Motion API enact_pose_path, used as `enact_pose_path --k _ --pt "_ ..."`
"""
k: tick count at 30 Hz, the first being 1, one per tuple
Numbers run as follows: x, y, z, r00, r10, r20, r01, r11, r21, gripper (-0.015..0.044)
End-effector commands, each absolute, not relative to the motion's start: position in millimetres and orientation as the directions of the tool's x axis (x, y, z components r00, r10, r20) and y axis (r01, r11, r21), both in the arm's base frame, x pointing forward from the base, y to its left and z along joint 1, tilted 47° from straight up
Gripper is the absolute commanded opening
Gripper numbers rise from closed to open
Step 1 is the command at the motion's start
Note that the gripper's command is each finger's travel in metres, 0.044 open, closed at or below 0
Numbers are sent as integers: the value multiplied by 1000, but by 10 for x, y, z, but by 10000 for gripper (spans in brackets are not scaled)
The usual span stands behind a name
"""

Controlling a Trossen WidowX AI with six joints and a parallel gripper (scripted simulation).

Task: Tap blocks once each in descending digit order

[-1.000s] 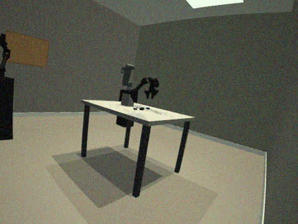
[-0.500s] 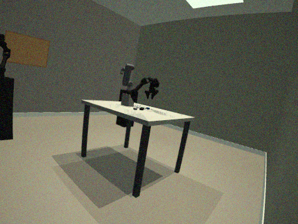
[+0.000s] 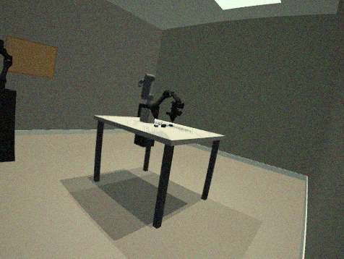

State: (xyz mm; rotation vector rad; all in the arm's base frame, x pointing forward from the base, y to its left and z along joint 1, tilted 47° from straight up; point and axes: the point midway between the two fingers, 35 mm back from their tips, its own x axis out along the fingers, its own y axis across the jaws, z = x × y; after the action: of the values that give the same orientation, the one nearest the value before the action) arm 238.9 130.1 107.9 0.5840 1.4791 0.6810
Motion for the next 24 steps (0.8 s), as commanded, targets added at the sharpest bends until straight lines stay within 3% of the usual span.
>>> enact_pose_path --k 1,24 --pt "2360 1333 1056 -28 727 -686 -49 685 727 20" --pt "2358 1489 909 -28 727 -686 -49 684 727 20"
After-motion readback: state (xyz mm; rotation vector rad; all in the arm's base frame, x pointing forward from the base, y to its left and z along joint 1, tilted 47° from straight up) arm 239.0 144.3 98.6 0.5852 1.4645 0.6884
